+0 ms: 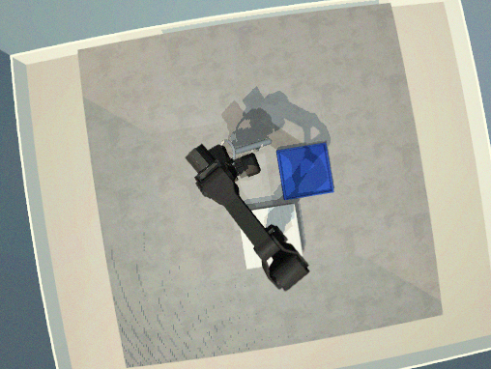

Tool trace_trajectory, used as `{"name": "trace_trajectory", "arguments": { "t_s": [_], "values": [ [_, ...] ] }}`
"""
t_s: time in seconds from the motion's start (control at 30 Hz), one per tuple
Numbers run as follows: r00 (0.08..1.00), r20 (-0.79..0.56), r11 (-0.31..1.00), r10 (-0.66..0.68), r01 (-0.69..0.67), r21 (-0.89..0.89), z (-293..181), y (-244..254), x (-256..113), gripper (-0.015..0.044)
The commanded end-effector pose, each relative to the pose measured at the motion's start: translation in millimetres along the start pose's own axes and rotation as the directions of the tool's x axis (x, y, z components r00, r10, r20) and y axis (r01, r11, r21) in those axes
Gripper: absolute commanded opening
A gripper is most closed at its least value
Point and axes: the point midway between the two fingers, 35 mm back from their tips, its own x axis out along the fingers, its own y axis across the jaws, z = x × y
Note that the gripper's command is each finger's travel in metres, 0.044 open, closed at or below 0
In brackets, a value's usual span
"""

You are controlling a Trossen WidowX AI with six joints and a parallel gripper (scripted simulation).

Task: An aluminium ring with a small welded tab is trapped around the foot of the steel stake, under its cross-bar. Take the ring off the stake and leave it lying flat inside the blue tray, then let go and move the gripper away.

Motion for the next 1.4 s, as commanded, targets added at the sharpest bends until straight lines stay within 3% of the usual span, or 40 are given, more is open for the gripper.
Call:
{"name": "trace_trajectory", "arguments": {
  "t_s": [0.0,0.5,1.37],
  "values": [
    [1.000,0.007,1.000,-0.002,0.002,0.008,3,-2,-7,0.0000],
    [1.000,0.007,1.000,-0.002,0.002,0.008,5,-9,-31,0.0000],
    [1.000,0.010,1.000,-0.002,0.002,0.009,46,-9,-29,0.0000]
  ]
}}
